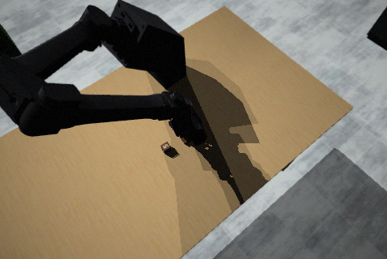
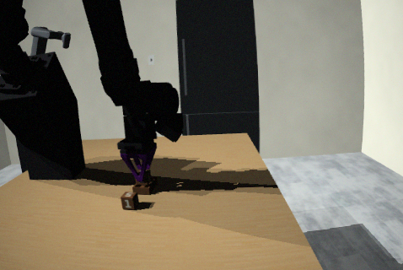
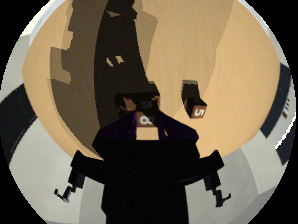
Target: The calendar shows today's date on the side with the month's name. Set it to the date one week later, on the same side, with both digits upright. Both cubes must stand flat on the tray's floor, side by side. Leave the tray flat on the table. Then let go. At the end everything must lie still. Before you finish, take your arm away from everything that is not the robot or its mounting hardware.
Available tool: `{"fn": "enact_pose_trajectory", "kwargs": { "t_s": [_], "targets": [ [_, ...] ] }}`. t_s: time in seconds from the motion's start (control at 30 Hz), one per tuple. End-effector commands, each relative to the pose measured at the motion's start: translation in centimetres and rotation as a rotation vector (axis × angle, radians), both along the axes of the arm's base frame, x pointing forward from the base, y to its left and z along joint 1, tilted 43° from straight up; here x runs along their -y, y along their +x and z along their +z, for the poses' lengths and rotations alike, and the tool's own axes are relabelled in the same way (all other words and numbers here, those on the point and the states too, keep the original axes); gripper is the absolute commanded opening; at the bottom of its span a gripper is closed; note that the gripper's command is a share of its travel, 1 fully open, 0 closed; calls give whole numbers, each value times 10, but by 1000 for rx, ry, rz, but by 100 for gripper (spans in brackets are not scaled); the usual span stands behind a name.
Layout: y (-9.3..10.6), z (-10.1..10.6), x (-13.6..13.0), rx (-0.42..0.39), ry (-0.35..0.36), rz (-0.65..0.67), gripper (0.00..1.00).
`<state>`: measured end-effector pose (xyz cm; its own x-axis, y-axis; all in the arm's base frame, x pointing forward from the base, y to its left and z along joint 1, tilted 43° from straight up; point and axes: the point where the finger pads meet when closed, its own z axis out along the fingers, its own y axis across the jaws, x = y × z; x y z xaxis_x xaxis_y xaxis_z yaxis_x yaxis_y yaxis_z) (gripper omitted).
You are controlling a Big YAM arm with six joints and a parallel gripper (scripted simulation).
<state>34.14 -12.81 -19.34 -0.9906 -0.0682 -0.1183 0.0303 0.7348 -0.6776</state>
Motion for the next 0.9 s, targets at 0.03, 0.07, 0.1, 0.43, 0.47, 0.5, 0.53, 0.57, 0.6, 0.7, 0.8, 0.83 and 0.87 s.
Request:
{"fn": "enact_pose_trajectory", "kwargs": {
  "t_s": [0.03,0.07,0.1,0.43,0.47,0.5,0.53,0.57,0.6,0.7,0.8,0.83,0.87],
  "targets": [
    [-3,7,-7,1,1,5,25],
    [-5,5,-8,-4,1,8,25],
    [-3,6,-9,-1,1,11,25],
    [-4,7,-9,0,1,8,25],
    [-4,8,-9,1,1,7,25],
    [-4,8,-8,1,1,6,25],
    [-3,8,-8,2,1,6,25],
    [-3,8,-8,2,1,6,25],
    [-3,8,-8,2,1,6,25],
    [-4,8,-9,0,1,7,25],
    [-4,8,-9,0,1,7,25],
    [-3,8,-9,1,1,8,25],
    [-2,9,-11,3,1,13,25]
  ]
}}
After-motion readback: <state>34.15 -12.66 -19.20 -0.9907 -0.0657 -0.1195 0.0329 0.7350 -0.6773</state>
